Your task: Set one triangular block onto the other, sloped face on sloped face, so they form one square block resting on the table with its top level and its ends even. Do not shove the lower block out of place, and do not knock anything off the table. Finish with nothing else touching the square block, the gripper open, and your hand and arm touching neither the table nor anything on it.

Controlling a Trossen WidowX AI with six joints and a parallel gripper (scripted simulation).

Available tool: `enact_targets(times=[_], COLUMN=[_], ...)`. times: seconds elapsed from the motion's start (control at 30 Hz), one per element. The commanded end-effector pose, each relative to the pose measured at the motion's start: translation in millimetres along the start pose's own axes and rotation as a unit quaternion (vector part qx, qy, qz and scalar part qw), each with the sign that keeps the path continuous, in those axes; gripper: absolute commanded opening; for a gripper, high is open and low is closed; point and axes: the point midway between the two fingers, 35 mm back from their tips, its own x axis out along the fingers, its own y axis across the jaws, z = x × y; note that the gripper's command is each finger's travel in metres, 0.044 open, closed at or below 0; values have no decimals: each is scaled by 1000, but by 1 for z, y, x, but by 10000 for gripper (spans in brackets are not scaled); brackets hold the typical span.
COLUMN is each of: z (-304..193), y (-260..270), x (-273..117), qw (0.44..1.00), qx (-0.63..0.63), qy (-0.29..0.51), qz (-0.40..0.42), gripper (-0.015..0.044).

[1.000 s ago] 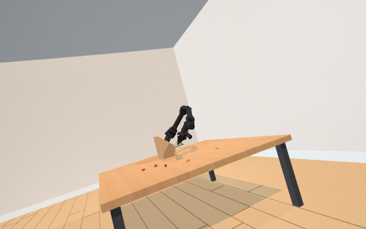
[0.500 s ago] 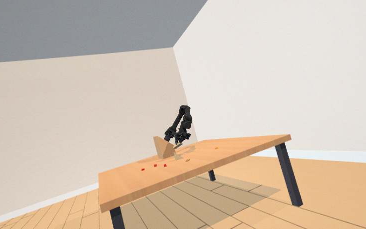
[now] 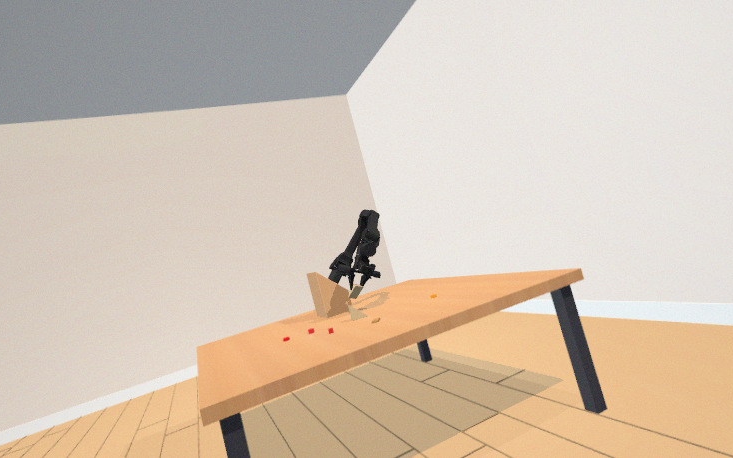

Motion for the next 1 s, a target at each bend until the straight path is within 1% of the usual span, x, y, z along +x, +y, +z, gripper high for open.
enact_targets(times=[0.0, 0.23, 0.47, 0.7, 0.97], z=[-1, -1, -1, 0, 0], y=[-1, -3, -4, -6, -8], x=[1, 1, 1, 0, -2], qw=[997, 982, 951, 907, 840], qx=[68, 185, 299, 408, 524], qy=[1, 4, 12, 24, 44], qz=[19, 48, 77, 105, 135], gripper=[0, 0, 0, 0, 0])
